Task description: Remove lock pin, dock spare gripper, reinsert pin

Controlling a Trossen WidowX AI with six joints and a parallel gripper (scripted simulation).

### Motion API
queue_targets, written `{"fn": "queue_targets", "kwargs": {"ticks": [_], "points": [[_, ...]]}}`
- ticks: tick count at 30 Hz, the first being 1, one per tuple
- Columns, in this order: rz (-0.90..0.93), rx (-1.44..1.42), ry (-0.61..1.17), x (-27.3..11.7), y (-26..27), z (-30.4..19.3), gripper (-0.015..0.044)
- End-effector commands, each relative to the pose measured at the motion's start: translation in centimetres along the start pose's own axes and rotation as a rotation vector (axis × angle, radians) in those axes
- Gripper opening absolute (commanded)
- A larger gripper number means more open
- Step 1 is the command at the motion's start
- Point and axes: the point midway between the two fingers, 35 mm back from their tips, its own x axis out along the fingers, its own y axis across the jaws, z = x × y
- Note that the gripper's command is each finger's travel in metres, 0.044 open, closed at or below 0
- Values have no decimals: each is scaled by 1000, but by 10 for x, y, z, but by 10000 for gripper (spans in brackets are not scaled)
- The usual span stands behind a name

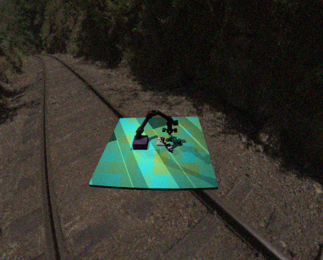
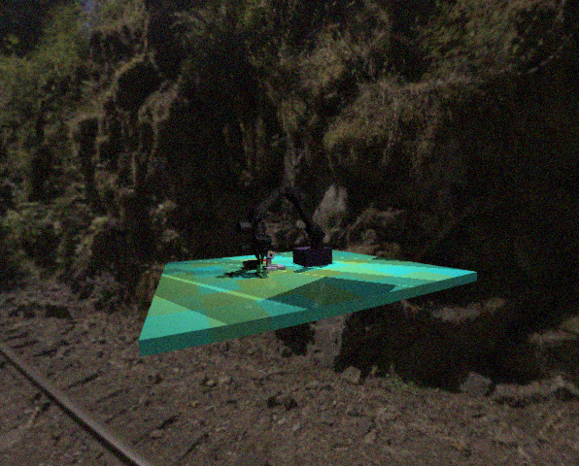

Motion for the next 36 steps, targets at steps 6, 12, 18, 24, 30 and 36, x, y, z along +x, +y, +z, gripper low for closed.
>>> {"fn": "queue_targets", "kwargs": {"ticks": [6,12,18,24,30,36], "points": [[2,-3,1,-8,0,-18,0],[1,-4,1,0,0,-19,0],[-5,-5,0,8,0,-20,0],[-13,-5,-2,16,-1,-21,0],[-20,-5,-4,24,-1,-22,0],[-23,-5,-5,31,-1,-22,0]]}}
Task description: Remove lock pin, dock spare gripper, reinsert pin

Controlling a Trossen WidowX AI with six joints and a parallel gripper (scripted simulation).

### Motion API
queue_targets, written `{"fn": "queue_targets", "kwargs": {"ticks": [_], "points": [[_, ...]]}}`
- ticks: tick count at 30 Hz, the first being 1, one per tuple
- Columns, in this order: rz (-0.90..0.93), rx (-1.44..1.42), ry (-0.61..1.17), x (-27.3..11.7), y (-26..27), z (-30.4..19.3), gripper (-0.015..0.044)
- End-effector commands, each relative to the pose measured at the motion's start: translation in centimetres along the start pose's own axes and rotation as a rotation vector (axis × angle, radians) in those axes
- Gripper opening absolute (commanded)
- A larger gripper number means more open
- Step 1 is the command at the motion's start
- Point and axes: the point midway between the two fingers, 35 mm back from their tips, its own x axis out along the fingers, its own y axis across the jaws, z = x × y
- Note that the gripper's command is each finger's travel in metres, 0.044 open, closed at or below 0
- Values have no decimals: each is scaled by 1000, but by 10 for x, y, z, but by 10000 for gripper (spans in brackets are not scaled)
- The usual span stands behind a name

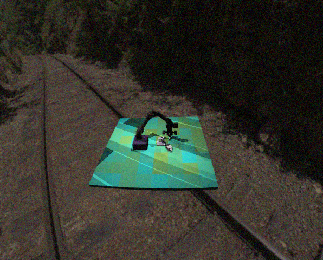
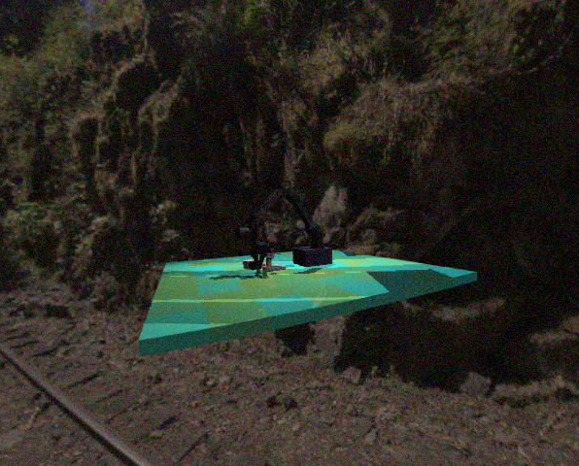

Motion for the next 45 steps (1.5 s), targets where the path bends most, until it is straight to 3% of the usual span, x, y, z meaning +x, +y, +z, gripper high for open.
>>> {"fn": "queue_targets", "kwargs": {"ticks": [1,45], "points": [[1,-3,0,8,1,-1,0],[-11,-2,-3,6,0,-1,0]]}}
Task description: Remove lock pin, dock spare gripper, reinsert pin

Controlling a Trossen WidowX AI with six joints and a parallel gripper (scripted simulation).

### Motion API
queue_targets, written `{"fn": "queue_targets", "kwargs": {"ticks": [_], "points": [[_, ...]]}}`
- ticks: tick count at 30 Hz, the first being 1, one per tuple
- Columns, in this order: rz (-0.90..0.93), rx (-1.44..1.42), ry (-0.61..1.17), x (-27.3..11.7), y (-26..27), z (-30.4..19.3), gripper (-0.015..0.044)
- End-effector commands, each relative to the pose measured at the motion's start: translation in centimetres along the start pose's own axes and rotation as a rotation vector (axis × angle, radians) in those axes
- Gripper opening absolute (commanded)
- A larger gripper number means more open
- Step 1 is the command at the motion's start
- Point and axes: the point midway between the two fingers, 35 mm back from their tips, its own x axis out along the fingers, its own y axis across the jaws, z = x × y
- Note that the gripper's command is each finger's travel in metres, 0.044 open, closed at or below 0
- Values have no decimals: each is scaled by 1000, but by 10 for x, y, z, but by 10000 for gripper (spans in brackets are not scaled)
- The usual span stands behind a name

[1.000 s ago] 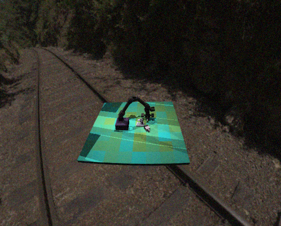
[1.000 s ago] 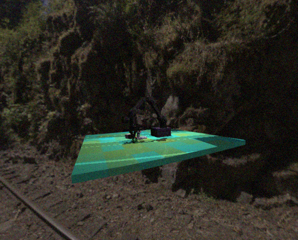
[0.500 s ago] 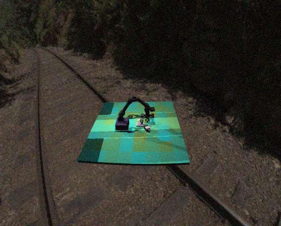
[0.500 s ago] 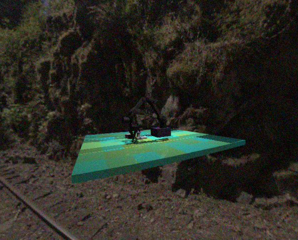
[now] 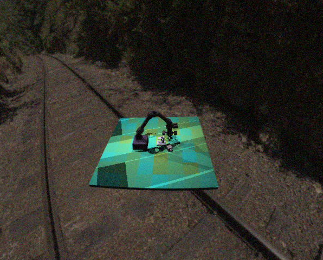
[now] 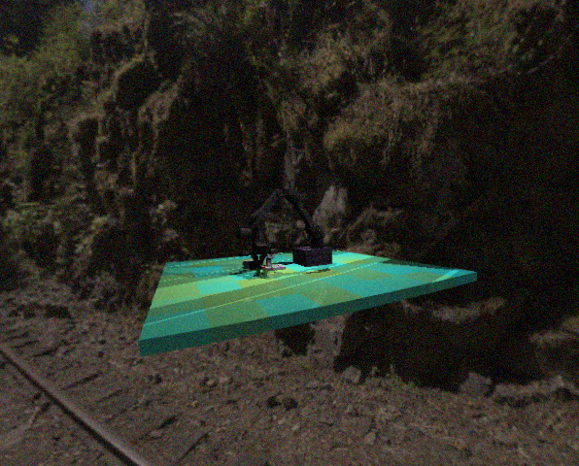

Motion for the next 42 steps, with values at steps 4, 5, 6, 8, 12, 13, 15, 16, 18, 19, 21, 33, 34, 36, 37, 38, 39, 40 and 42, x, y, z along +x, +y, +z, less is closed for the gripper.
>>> {"fn": "queue_targets", "kwargs": {"ticks": [4,5,6,8,12,13,15,16,18,19,21,33,34,36,37,38,39,40,42], "points": [[0,0,0,0,0,0,26],[0,0,0,0,0,0,52],[0,0,0,0,0,0,79],[0,0,0,0,0,0,131],[0,0,0,0,0,0,236],[0,0,0,0,0,0,263],[0,0,0,0,0,0,315],[0,0,0,-3,0,0,341],[0,0,0,-10,0,1,394],[1,0,0,-12,0,2,420],[10,1,2,-16,3,2,440],[33,4,8,-45,10,4,440],[35,4,8,-48,10,4,440],[39,5,9,-52,11,4,440],[41,5,9,-55,12,4,440],[43,5,10,-57,12,5,440],[44,6,10,-60,13,5,440],[46,6,11,-62,13,5,440],[50,6,11,-67,15,5,440]]}}
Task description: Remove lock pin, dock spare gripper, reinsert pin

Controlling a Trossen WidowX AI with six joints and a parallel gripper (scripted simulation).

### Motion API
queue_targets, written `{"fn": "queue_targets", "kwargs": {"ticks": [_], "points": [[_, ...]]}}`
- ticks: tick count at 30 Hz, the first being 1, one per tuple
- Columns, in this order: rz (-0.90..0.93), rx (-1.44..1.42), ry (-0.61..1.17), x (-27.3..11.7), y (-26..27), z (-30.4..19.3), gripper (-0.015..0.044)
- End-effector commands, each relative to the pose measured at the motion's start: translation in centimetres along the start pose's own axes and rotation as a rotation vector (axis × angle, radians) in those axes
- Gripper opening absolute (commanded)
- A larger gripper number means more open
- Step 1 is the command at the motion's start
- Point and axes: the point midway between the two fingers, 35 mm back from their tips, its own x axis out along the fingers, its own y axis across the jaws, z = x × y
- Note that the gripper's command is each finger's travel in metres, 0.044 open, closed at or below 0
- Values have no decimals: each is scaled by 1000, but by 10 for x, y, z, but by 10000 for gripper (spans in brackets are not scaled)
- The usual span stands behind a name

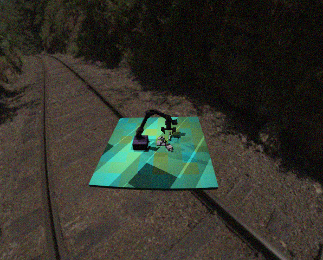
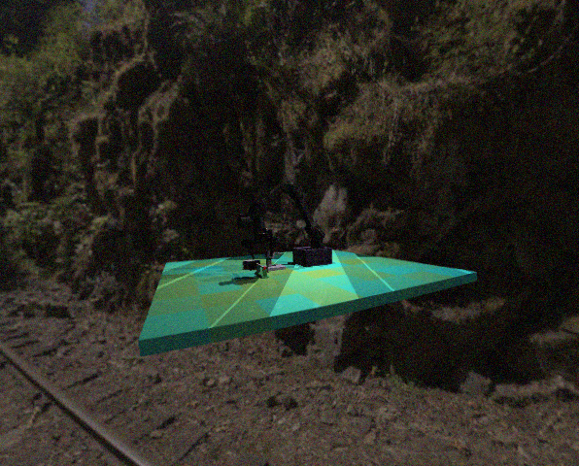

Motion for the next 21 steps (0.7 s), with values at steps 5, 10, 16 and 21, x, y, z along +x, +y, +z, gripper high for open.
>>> {"fn": "queue_targets", "kwargs": {"ticks": [5,10,16,21], "points": [[7,1,2,-20,3,2,440],[16,2,4,-32,6,3,440],[23,3,5,-36,7,3,440],[23,3,5,-69,8,7,440]]}}
